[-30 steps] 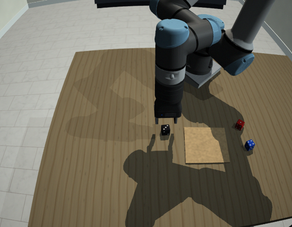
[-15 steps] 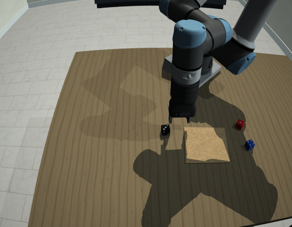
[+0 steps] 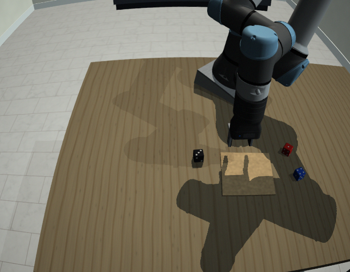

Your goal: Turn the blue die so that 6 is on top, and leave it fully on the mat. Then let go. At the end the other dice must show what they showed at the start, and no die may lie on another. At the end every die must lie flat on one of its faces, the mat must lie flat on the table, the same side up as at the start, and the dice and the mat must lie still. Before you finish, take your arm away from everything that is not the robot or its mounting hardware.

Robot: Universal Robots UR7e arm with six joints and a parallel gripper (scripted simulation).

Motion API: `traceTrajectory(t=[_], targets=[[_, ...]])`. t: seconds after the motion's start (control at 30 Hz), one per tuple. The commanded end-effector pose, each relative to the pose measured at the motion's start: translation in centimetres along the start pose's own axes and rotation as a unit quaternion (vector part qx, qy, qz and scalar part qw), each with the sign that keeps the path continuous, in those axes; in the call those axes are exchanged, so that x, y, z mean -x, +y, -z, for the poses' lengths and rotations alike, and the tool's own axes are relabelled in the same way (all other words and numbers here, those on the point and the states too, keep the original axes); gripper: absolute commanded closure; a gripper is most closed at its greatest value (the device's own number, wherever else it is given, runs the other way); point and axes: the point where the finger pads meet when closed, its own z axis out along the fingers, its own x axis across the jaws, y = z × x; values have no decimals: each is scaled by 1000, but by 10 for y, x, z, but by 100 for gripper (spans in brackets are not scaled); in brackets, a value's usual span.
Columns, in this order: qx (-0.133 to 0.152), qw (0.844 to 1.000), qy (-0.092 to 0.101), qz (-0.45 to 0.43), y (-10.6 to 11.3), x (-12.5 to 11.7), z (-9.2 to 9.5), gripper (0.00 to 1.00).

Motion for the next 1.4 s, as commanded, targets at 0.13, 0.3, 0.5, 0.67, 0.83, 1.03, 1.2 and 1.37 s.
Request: traceTrajectory(t=[0.13, 0.3, 0.5, 0.67, 0.83, 1.03, 1.2, 1.37], targets=[[0, 1000, -2, 0, -1, -41, 2, 0], [0, 1000, -2, 0, -2, -65, 2, 0], [0, 1000, -2, 0, -3, -90, 2, 0], [0, 1000, -2, 0, -3, -101, 2, 0], [0, 1000, -2, 0, -4, -116, 2, 0], [0, 1000, -2, 0, -4, -130, 2, 0], [0, 1000, -2, 0, -5, -135, 2, 0], [0, 1000, -2, 0, -5, -141, 2, 0]])
